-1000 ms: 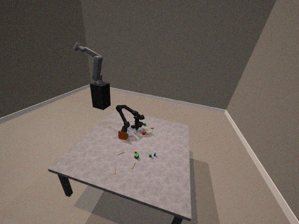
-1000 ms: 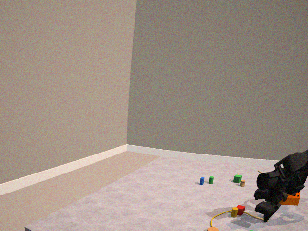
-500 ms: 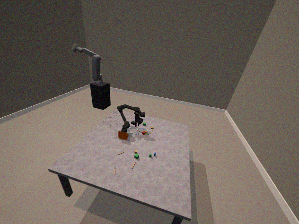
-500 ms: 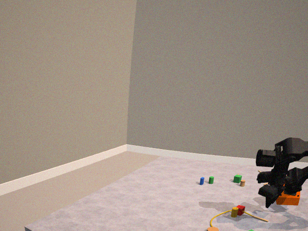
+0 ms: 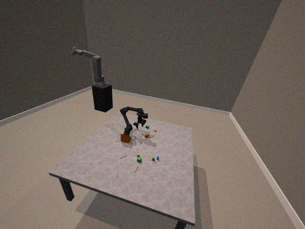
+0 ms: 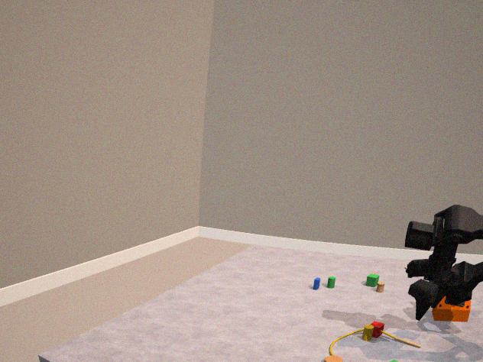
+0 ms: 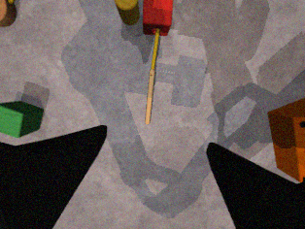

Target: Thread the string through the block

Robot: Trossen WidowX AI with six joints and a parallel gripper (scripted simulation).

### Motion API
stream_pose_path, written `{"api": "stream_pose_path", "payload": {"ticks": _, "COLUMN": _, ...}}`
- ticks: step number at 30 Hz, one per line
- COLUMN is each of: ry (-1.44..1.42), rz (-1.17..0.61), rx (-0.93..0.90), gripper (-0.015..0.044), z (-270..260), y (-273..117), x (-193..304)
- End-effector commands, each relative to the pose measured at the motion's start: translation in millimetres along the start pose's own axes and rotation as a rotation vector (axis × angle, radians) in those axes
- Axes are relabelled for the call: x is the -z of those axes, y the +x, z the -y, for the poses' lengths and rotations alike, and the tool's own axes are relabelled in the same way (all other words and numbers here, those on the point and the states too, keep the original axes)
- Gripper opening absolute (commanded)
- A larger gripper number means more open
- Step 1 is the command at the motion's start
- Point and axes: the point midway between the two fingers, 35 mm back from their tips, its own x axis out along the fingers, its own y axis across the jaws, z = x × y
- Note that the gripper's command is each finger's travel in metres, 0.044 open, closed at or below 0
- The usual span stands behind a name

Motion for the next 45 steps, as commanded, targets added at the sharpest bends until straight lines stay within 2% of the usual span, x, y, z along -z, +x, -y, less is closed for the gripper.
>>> {"api": "stream_pose_path", "payload": {"ticks": 1, "ry": 0.004, "rz": 0.024, "rx": 0.003, "gripper": 0.0440, "z": -1.8, "y": -16.2, "x": -2.2}}
{"api": "stream_pose_path", "payload": {"ticks": 45, "ry": 0.003, "rz": 0.021, "rx": -0.003, "gripper": 0.0440, "z": -2.0, "y": -12.5, "x": -1.3}}
